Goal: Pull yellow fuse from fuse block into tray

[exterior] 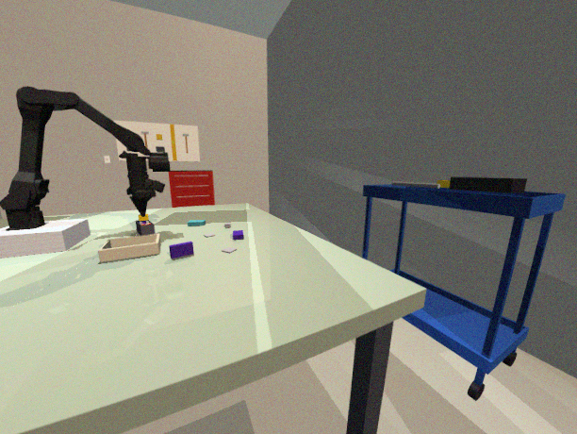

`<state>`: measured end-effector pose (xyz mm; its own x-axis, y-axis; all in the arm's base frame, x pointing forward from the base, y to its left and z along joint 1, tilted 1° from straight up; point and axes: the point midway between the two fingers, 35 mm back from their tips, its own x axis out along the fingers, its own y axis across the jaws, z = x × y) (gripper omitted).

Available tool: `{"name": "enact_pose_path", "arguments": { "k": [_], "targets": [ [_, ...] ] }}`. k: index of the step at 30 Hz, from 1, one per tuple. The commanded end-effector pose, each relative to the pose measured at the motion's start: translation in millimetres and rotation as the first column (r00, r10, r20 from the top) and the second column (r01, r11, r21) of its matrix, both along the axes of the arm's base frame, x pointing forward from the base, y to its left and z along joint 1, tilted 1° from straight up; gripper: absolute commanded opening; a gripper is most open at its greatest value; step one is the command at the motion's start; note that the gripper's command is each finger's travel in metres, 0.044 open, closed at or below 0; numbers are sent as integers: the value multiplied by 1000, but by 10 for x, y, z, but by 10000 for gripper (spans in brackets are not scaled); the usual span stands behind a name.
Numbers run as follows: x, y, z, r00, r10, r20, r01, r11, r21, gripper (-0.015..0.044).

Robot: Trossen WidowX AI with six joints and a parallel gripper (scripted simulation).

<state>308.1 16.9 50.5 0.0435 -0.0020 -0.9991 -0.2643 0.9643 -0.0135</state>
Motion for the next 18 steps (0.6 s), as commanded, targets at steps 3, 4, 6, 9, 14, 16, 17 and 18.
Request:
{"name": "enact_pose_path", "arguments": {
  "k": [3, 4, 6, 9, 14, 16, 17, 18],
  "targets": [
    [7, 5, 38, 1000, 4, 4, -4, 1000, 4, 0],
    [7, 5, 43, 1000, 4, 4, -4, 1000, 4, 0],
    [6, 5, 53, 1000, 4, 4, -4, 1000, 4, 0],
    [4, 5, 67, 1000, 4, 4, -4, 1000, 4, 0],
    [3, 5, 100, 1000, 4, 4, -4, 1000, 4, 0],
    [2, 5, 132, 1000, 4, 4, -4, 1000, 4, 0],
    [2, 5, 148, 1000, 4, 4, -4, 1000, 4, 0],
    [1, 5, 164, 1000, 4, 4, -4, 1000, 4, 0]
  ]
}}
